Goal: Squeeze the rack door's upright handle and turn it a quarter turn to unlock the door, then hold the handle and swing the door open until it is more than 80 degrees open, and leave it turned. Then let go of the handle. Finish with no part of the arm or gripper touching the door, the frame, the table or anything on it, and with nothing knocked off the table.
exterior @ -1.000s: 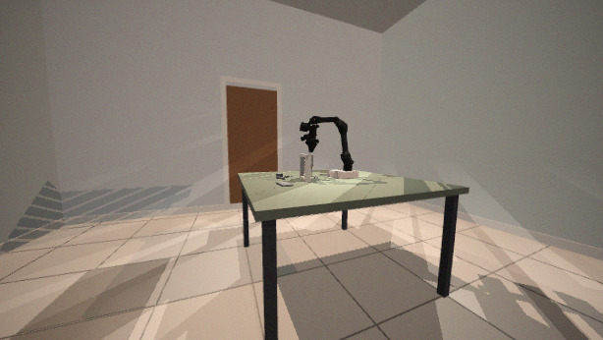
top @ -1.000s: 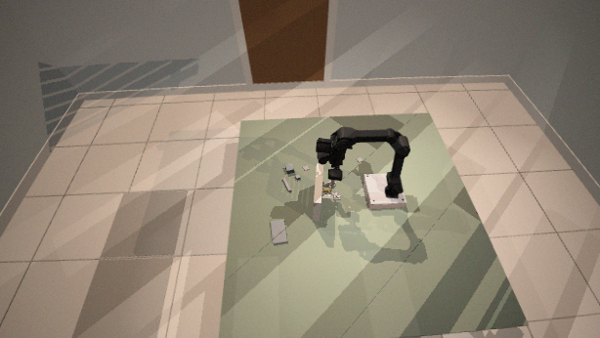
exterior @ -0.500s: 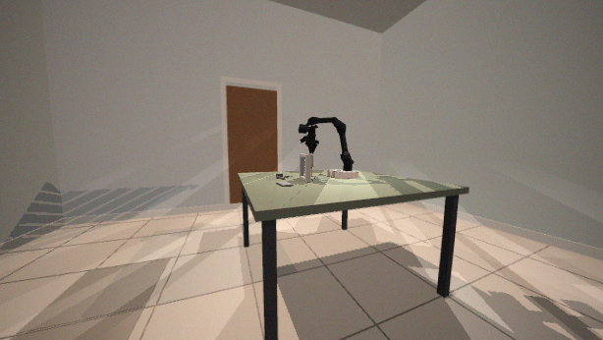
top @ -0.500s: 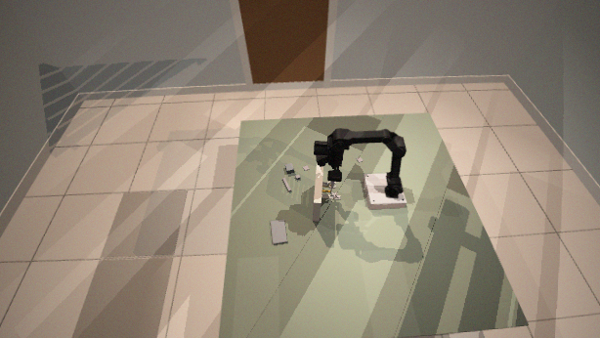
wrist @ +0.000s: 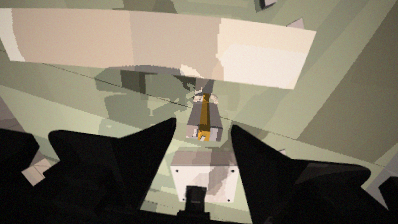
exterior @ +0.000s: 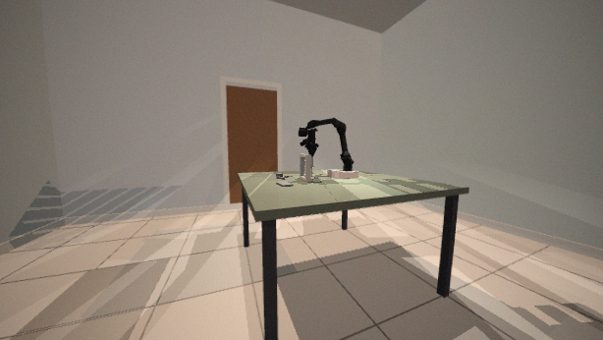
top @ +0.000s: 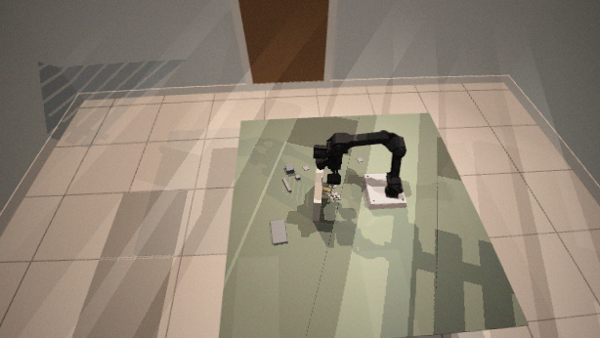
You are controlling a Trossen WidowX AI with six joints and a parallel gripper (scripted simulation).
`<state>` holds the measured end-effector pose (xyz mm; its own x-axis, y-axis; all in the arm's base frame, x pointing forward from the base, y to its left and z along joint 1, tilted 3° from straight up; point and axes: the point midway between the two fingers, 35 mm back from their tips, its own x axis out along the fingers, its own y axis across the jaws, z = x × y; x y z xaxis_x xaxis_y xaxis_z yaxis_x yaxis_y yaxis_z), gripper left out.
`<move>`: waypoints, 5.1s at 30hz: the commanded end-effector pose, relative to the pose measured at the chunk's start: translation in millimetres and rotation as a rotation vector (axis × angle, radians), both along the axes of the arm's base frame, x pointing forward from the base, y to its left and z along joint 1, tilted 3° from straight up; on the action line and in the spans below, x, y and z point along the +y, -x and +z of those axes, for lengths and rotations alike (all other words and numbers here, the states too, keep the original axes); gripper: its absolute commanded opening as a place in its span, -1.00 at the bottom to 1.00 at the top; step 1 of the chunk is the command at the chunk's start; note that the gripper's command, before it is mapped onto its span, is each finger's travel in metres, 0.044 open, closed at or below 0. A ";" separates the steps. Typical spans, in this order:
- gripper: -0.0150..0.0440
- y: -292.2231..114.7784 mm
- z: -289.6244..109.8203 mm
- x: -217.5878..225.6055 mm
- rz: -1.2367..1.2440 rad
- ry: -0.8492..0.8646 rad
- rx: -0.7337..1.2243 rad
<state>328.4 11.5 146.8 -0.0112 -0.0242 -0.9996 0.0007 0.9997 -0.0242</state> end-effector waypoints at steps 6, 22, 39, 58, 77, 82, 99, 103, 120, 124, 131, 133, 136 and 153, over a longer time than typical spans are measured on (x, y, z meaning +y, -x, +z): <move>0.47 2.6 -16.7 -1.1 -0.002 0.003 0.009; 0.29 5.1 -37.0 -1.8 -0.002 0.003 0.009; -0.42 5.1 -37.0 -1.8 -0.002 0.003 0.009; -0.45 5.1 -37.0 -1.8 -0.666 0.014 -0.009; -0.45 5.1 -37.1 -1.8 -1.602 0.028 -0.034; -0.45 5.1 -37.1 -1.8 -1.849 0.031 -0.042; 0.26 5.1 -37.1 -1.8 -1.921 0.033 -0.044; 0.47 5.1 -37.1 -1.8 -1.913 0.032 -0.043; 0.47 5.1 -37.0 -1.8 -1.105 0.020 -0.021; 0.47 5.1 -37.0 -1.8 -0.907 0.017 -0.015; 0.47 5.1 -37.0 -1.8 -0.560 0.012 -0.006; 0.47 5.1 -37.0 -1.8 -0.461 0.010 -0.003; 0.47 5.1 -37.0 -1.8 -0.313 0.008 0.001; 0.47 5.1 -37.0 -1.8 0.529 -0.005 0.022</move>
